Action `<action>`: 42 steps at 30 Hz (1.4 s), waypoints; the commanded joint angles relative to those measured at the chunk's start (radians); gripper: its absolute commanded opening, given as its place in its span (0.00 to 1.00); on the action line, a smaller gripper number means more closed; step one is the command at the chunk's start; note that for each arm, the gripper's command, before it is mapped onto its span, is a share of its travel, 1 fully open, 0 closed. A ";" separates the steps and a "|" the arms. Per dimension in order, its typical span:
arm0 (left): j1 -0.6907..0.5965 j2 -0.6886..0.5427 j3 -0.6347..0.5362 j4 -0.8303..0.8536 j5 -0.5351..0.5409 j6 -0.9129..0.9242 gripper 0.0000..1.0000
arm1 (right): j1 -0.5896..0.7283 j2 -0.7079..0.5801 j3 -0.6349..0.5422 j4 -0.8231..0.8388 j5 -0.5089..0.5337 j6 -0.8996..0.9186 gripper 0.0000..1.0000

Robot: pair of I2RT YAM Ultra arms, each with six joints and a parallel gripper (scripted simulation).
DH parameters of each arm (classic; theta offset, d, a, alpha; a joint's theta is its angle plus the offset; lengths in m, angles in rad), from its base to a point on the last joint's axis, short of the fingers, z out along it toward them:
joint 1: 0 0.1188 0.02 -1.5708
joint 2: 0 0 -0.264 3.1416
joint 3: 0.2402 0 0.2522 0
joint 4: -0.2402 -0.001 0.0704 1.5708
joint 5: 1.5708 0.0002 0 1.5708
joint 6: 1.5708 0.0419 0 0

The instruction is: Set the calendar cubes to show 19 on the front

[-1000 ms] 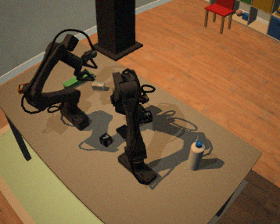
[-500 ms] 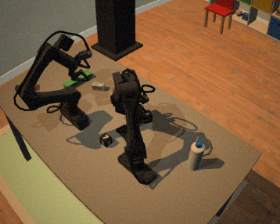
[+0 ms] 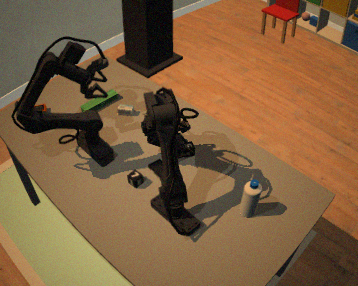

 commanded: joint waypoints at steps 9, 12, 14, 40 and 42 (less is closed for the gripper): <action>-0.489 -0.045 0.062 -0.012 -0.182 -0.200 1.00 | 0.002 -0.004 0.000 0.002 0.014 0.004 0.40; -0.557 -0.048 0.066 -0.013 -0.188 -0.212 1.00 | 0.002 -0.004 0.000 0.002 0.014 0.004 0.40; -0.558 -0.048 0.067 -0.014 -0.186 -0.212 1.00 | 0.002 -0.004 0.000 0.002 0.014 0.004 0.40; -0.555 -0.038 0.057 -0.014 -0.180 -0.207 1.00 | 0.032 -0.049 0.035 -0.101 0.021 0.050 0.69; -0.555 -0.038 0.057 -0.014 -0.180 -0.207 1.00 | 0.048 -0.054 0.043 -0.132 0.012 0.074 0.69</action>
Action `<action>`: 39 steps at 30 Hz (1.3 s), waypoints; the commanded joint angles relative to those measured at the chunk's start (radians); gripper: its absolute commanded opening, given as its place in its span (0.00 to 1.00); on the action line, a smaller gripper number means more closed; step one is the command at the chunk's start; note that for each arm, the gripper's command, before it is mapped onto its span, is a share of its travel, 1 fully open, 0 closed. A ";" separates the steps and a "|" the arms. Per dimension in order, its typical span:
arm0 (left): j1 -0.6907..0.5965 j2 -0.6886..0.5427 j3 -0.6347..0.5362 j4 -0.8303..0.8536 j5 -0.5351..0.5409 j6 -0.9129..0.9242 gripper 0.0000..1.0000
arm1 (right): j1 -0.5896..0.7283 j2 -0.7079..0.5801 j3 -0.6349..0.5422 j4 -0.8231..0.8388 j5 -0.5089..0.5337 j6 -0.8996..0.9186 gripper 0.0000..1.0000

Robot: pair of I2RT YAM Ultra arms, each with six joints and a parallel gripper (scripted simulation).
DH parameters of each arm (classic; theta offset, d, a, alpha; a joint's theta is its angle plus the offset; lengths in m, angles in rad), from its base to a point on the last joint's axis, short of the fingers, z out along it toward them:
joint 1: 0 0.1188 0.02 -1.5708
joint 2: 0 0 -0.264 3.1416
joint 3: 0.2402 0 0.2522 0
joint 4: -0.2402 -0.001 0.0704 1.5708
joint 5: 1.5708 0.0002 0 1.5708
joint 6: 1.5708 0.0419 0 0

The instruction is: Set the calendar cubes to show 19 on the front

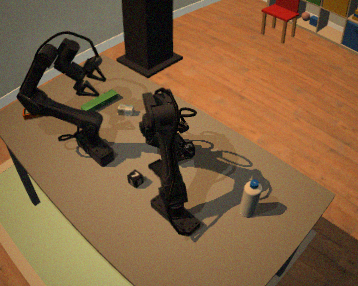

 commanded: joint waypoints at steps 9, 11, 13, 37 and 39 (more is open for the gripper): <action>-0.004 -0.004 0.009 -0.014 -0.002 -0.001 1.00 | 0.069 -0.056 0.077 -0.159 0.008 0.114 1.00; -0.004 -0.004 0.009 -0.014 -0.002 -0.001 1.00 | 0.108 -0.065 0.104 -0.239 0.003 0.171 1.00; -0.004 -0.004 0.009 -0.014 -0.002 -0.001 1.00 | 0.156 -0.080 0.132 -0.325 -0.013 0.231 1.00; -0.004 -0.004 0.009 -0.014 -0.002 -0.001 1.00 | 0.265 -0.081 0.349 -0.416 -0.103 -0.058 0.69; -0.004 -0.004 0.009 -0.014 -0.002 -0.001 1.00 | 0.280 -0.093 0.333 -0.407 -0.124 -0.154 0.69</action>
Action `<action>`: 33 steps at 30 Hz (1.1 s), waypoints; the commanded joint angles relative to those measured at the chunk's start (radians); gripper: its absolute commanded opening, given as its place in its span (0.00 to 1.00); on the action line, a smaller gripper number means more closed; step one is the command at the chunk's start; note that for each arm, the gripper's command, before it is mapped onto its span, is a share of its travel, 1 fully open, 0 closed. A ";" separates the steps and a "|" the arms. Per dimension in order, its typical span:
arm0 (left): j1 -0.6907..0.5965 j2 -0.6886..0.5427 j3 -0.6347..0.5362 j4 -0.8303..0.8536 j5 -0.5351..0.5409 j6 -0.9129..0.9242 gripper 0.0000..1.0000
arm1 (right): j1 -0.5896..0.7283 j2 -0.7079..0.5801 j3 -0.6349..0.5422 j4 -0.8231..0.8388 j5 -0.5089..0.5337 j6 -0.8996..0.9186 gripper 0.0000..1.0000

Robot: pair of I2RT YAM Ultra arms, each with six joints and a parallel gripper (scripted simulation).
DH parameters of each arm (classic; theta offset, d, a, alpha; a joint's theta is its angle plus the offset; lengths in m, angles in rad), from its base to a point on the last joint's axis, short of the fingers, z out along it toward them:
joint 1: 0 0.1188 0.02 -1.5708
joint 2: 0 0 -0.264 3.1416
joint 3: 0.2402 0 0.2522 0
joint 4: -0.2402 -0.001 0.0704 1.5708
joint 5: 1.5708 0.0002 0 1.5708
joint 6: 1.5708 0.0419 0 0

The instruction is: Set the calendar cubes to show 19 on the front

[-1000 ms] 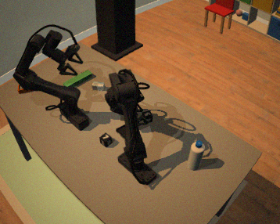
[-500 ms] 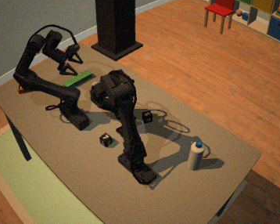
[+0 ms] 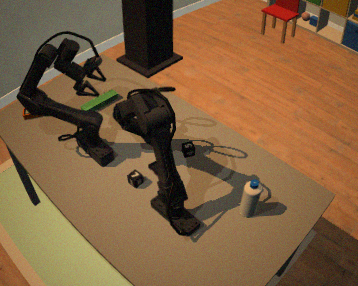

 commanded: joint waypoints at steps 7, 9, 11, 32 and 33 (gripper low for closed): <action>-0.004 -0.004 0.009 -0.014 -0.002 -0.001 1.00 | 0.039 -0.095 -0.012 0.056 -0.074 -0.445 0.69; -0.004 -0.004 0.009 -0.014 -0.002 -0.001 1.00 | 0.052 -0.111 -0.022 0.061 -0.089 -0.536 0.69; -0.004 -0.004 0.009 -0.014 -0.002 -0.001 1.00 | 0.062 -0.128 -0.033 0.068 -0.104 -0.617 0.69; -0.004 -0.004 0.009 -0.014 -0.002 -0.001 1.00 | 0.206 -0.290 -0.164 0.125 -0.252 -1.417 0.69; -0.004 -0.004 0.009 -0.014 -0.002 -0.001 1.00 | 0.215 -0.300 -0.171 0.130 -0.259 -1.457 0.69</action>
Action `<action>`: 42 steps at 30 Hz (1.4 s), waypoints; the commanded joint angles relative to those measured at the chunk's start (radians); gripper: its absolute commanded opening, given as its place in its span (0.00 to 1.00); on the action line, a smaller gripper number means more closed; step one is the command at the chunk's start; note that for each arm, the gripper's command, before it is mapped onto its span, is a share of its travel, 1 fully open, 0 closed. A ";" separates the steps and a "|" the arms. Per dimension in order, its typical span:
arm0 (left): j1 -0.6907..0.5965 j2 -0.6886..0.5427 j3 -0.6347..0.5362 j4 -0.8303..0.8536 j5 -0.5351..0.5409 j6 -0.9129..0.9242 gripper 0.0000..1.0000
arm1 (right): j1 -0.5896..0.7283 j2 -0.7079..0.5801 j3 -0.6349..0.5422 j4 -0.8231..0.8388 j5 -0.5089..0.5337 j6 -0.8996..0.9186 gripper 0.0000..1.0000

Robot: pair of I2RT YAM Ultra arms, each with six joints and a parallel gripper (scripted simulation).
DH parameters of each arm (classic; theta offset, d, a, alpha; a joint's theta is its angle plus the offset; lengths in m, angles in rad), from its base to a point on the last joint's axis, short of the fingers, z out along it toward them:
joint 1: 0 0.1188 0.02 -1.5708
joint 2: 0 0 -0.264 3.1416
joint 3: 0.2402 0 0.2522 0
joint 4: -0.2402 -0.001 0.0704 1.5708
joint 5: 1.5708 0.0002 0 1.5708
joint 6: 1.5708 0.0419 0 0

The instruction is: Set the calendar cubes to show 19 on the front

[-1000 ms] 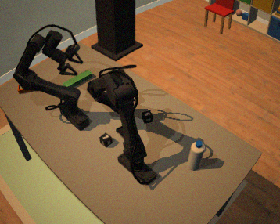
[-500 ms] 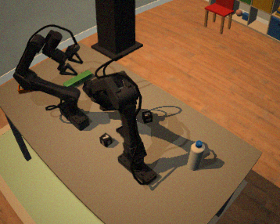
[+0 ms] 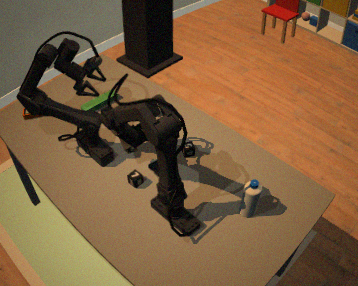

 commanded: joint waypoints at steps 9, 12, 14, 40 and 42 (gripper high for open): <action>-0.004 -0.004 0.009 -0.014 -0.002 -0.001 1.00 | 0.127 -0.239 -0.093 0.223 -0.208 -0.109 0.69; -0.004 -0.004 0.009 -0.014 -0.002 -0.001 1.00 | 0.149 -0.244 -0.113 0.213 -0.183 -0.175 0.69; -0.004 -0.004 0.009 -0.014 -0.002 -0.001 1.00 | 0.176 -0.241 -0.113 0.178 -0.167 -0.260 0.69; -0.004 -0.004 0.009 -0.014 -0.002 -0.001 1.00 | 0.373 -0.115 -0.054 -0.087 -0.098 -1.063 0.69; -0.004 -0.004 0.009 -0.014 -0.002 -0.001 1.00 | 0.397 -0.101 -0.050 -0.115 -0.090 -1.153 0.69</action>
